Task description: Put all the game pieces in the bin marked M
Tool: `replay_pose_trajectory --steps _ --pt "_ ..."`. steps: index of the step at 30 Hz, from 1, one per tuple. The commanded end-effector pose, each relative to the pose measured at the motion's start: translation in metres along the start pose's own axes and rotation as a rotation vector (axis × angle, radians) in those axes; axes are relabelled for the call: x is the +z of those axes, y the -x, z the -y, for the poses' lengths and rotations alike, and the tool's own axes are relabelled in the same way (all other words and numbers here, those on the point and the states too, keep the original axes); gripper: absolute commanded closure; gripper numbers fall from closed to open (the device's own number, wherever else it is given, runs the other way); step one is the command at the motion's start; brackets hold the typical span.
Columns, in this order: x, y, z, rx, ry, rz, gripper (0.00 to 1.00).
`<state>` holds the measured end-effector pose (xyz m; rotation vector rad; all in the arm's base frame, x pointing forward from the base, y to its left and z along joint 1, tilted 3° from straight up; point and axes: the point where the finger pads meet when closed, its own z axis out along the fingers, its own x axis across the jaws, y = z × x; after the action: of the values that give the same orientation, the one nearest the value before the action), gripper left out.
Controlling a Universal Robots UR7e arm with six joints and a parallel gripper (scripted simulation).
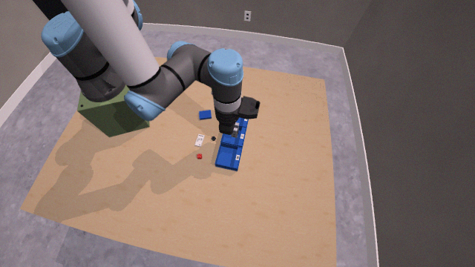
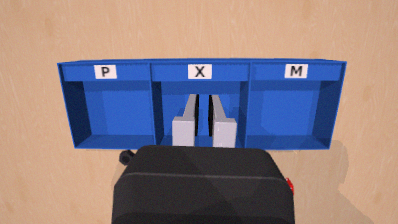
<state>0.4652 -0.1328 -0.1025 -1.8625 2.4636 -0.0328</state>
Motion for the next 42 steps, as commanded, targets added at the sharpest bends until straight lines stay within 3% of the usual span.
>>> replay_pose_trajectory --steps 1,11,42 --pt "0.014 0.000 0.001 0.000 -0.002 -0.001 0.69" --pt "0.033 0.000 0.001 0.000 -0.002 -0.001 0.69" --pt "0.033 0.000 0.001 0.000 -0.002 0.000 0.69"
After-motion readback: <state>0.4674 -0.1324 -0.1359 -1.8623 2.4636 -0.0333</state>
